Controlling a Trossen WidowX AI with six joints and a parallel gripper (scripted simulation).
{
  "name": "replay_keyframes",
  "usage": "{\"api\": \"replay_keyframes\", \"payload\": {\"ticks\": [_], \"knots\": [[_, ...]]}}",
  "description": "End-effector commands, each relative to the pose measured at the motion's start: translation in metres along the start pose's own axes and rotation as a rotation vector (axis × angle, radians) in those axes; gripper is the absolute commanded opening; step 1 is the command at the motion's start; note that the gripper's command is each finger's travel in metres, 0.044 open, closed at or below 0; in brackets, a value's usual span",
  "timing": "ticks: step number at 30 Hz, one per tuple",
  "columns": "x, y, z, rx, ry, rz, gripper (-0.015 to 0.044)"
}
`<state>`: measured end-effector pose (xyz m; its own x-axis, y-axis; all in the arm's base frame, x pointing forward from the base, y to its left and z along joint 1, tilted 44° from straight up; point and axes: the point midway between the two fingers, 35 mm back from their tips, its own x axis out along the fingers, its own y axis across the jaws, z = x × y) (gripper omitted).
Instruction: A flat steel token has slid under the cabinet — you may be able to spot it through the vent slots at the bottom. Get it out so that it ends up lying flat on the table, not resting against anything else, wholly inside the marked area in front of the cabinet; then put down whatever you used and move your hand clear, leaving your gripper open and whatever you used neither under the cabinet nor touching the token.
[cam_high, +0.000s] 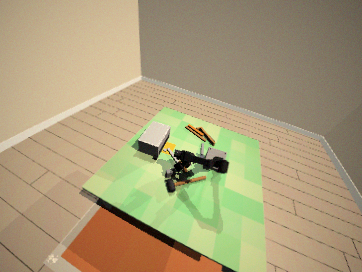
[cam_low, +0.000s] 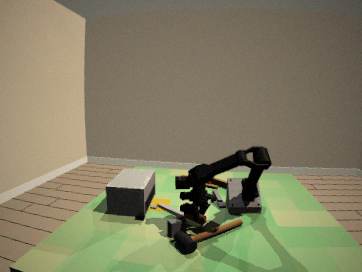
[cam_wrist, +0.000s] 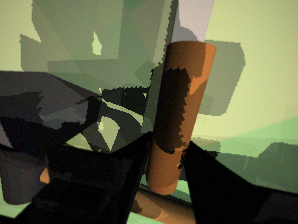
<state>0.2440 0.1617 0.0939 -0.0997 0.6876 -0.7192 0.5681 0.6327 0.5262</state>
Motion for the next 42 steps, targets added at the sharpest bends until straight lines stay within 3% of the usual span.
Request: {"api": "replay_keyframes", "payload": {"ticks": [1,42], "knots": [[-0.005,0.009,-0.001,-0.004,-0.018,0.012,0.0000],[-0.006,0.060,-0.031,-0.005,-0.016,0.015,0.0000]]}}
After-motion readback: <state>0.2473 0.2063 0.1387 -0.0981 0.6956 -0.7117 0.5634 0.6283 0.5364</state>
